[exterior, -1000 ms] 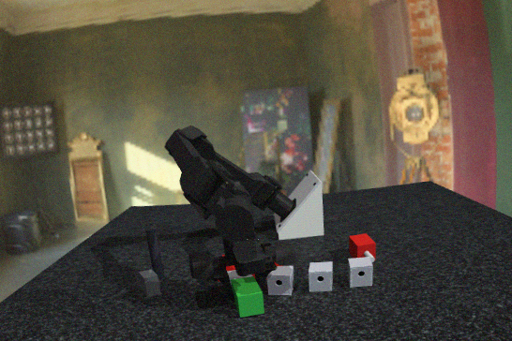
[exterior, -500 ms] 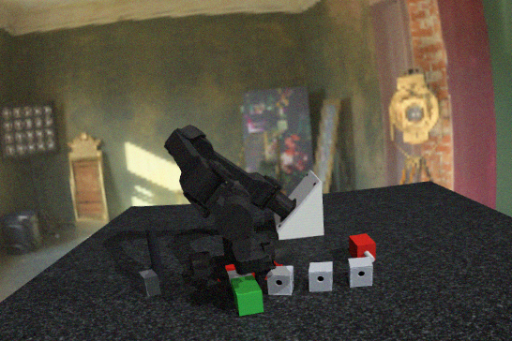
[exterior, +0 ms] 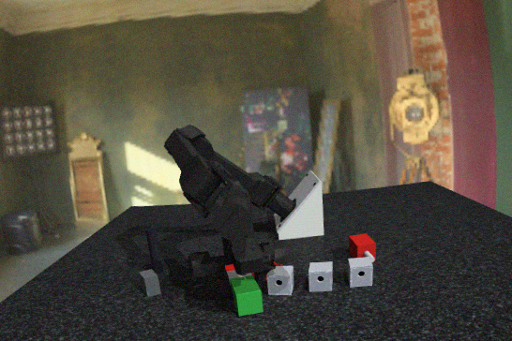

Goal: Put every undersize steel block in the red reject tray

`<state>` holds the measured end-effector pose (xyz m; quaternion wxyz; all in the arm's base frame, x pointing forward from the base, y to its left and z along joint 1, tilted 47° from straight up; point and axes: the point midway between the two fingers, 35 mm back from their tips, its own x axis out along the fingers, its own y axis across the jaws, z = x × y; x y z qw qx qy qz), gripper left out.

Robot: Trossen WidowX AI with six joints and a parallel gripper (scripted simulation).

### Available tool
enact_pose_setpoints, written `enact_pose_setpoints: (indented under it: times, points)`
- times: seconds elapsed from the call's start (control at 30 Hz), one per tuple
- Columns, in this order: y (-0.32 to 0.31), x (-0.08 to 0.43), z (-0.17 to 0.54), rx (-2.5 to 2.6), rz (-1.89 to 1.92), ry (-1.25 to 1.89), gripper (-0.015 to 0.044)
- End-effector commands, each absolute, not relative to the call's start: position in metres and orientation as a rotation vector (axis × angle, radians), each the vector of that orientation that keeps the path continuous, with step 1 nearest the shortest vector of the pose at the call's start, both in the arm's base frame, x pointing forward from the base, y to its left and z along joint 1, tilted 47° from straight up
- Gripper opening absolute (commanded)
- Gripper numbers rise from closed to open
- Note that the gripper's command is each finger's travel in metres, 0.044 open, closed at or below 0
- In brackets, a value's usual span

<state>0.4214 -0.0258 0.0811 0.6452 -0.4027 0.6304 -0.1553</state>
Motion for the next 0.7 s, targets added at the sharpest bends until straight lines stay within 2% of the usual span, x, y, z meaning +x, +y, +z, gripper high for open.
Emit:
enact_pose_setpoints:
  times: [0.0,0.67]
  points:
    - [-0.024,0.424,0.082,-0.919,-0.351,1.433,0.0]
    - [-0.019,0.434,0.081,-0.922,-0.348,1.429,0.0]
